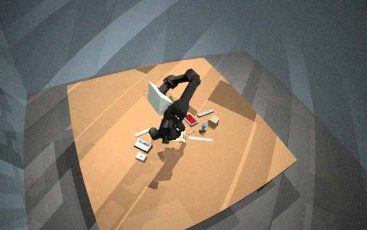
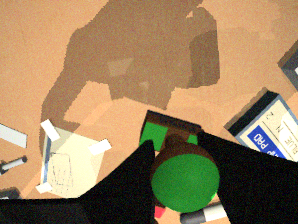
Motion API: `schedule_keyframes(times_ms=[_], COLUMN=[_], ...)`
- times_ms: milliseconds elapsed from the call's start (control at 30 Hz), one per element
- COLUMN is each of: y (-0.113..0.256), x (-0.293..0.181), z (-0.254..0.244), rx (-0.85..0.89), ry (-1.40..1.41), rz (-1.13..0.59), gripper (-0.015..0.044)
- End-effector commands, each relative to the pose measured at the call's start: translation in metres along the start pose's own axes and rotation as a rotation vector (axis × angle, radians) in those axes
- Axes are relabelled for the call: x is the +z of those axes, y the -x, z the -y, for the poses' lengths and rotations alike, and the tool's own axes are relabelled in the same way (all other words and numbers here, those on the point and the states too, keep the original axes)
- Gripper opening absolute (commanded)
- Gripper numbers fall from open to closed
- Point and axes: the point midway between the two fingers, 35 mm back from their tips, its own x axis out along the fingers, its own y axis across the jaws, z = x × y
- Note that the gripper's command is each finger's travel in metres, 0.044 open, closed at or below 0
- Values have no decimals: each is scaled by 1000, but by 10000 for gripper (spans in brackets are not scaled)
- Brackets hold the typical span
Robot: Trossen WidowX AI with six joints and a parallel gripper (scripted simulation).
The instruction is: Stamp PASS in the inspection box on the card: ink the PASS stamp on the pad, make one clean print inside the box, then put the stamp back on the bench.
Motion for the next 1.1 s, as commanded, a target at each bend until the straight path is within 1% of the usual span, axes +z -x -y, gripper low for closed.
schedule_keyframes(times_ms=[0,967,1067], y=[3,17,19], x=[0,-1,-1], z=[0,0,-8], rx=[-3,-5,-6], ry=[4,4,3], rz=[-2,-2,-2], gripper=[0,0,0])
